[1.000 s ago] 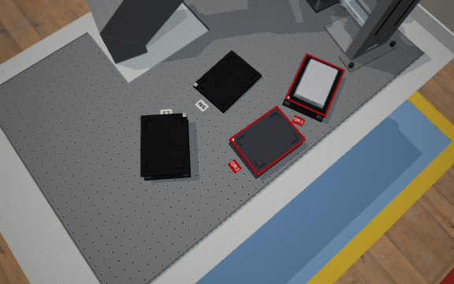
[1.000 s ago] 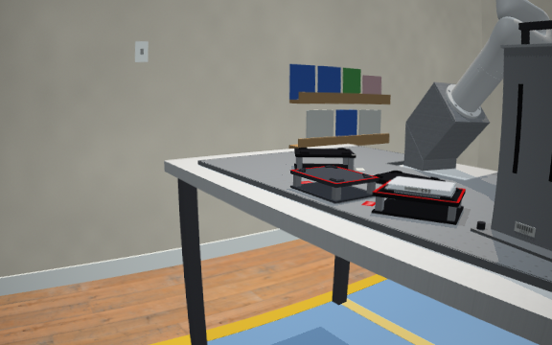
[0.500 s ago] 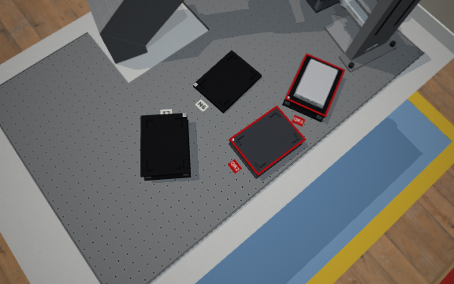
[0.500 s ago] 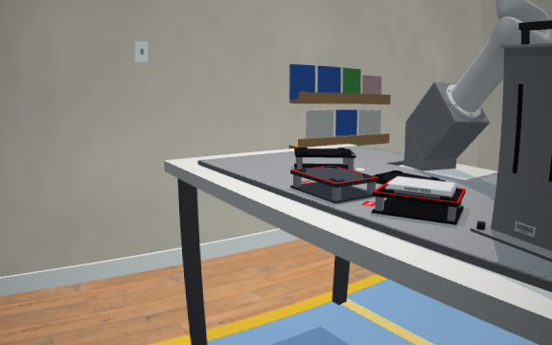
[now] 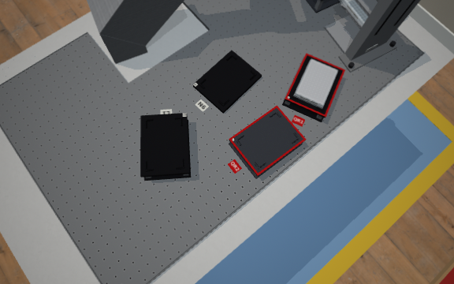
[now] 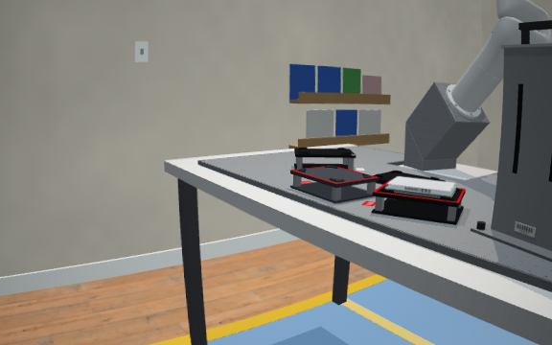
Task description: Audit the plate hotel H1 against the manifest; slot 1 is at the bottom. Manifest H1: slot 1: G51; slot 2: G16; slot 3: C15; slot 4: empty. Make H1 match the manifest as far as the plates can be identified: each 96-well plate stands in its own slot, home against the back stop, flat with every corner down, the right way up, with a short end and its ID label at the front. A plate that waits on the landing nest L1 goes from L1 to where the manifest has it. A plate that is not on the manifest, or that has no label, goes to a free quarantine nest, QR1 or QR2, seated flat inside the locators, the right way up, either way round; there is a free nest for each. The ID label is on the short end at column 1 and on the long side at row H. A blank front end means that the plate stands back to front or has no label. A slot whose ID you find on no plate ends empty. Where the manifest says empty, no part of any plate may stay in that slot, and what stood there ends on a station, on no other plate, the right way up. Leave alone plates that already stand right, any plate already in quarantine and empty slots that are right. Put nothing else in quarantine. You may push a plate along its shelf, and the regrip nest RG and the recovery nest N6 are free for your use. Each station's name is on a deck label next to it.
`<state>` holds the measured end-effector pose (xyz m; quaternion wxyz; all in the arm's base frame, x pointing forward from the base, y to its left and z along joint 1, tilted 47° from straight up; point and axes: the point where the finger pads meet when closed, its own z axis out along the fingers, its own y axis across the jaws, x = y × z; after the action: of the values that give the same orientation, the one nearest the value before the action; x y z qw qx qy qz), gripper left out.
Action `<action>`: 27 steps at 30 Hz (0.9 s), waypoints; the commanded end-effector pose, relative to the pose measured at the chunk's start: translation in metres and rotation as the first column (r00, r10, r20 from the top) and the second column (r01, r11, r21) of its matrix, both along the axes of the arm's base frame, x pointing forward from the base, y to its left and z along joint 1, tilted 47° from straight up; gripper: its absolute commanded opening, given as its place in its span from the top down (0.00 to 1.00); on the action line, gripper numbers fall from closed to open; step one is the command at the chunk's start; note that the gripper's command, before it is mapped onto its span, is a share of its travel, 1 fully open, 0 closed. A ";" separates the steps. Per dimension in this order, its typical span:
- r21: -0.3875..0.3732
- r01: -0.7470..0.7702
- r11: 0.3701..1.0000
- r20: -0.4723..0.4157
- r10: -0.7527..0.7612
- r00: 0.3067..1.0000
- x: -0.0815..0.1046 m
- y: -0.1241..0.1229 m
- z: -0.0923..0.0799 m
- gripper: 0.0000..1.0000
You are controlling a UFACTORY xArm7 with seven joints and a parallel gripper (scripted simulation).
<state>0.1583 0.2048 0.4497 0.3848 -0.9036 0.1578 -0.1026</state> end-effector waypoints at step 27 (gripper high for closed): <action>0.003 0.000 1.000 0.002 0.000 1.000 0.014 0.030 -0.029 1.00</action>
<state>0.1702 0.2306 0.4234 0.3852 -0.9034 0.1578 -0.1028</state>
